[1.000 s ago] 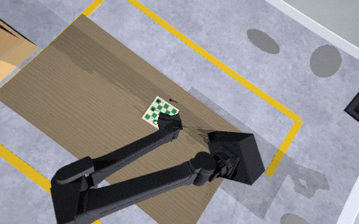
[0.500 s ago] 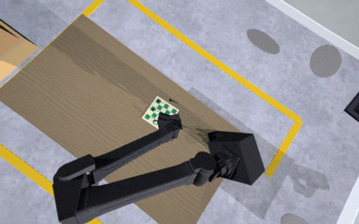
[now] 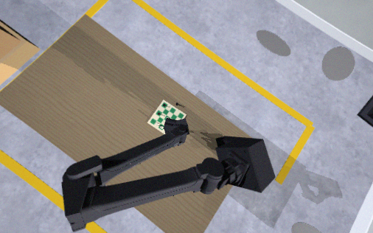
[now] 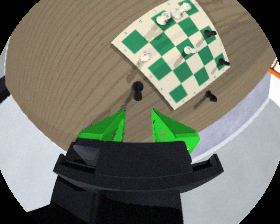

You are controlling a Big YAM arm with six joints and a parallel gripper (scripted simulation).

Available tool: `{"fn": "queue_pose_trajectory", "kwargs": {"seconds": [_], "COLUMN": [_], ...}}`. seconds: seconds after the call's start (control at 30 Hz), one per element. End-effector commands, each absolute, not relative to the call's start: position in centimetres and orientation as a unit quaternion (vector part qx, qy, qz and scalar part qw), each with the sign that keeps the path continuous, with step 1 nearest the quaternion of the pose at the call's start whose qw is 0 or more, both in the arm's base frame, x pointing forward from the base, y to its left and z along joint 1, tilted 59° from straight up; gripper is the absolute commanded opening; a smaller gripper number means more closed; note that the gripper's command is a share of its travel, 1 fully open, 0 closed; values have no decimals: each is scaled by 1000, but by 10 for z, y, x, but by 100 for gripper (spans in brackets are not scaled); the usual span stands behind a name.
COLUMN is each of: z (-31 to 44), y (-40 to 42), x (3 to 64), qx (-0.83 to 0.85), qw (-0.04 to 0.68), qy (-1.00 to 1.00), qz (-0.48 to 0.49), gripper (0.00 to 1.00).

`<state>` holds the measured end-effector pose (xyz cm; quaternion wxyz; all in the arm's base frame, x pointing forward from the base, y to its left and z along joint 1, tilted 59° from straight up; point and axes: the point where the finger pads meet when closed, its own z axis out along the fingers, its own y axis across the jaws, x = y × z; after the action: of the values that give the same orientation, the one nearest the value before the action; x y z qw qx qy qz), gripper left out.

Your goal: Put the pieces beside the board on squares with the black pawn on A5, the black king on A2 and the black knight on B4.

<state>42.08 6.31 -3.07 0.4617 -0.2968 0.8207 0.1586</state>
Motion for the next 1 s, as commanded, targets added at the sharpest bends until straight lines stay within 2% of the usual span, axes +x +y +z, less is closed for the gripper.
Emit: {"fn": "queue_pose_trajectory", "kwargs": {"seconds": [0.0,0.97], "z": [-35,-47], "y": [71,83], "x": [425,439], "qx": [-296,-298], "qw": [462,462], "qy": [820,819], "qz": [164,164], "gripper": [39,39]}}
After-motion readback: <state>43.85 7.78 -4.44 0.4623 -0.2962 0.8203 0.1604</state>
